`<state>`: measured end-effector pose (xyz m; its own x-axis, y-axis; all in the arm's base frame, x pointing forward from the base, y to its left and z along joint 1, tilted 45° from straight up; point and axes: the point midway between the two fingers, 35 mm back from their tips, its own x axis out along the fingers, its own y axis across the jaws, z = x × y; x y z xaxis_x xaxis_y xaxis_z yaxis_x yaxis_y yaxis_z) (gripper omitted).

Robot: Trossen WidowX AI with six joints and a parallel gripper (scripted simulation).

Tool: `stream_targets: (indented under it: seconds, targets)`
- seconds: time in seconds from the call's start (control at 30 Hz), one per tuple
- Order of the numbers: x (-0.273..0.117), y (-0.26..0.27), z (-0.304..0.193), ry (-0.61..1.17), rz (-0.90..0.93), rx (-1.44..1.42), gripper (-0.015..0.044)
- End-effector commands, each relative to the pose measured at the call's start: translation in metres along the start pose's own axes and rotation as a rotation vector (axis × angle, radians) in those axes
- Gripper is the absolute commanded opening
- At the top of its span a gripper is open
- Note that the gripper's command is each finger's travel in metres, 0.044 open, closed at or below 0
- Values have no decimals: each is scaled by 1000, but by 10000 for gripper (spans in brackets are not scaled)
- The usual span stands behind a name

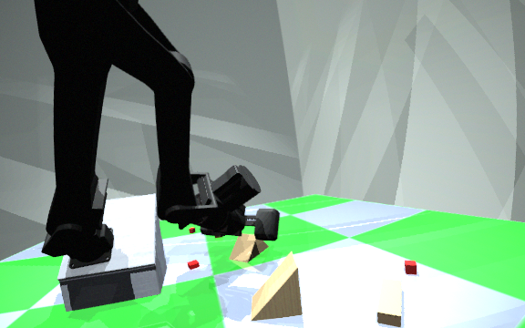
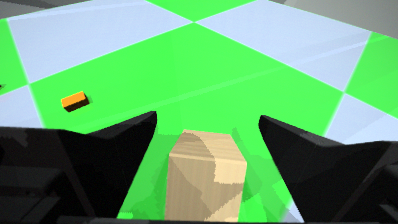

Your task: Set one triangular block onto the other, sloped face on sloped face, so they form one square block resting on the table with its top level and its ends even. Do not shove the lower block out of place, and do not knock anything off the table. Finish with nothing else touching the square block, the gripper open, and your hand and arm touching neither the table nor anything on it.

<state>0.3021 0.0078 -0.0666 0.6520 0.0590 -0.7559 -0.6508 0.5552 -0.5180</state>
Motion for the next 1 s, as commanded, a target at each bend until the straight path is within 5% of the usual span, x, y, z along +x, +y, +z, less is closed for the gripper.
stream_targets:
  seconds: [0.0, 0.7, 0.97]
  targets:
    - [0, -1, 0, 3, -3, 5, 440]
    - [-42, 0, 87, -8, 4, -2, 440]
    - [-96, 8, 21, 454, -60, 56, 440]
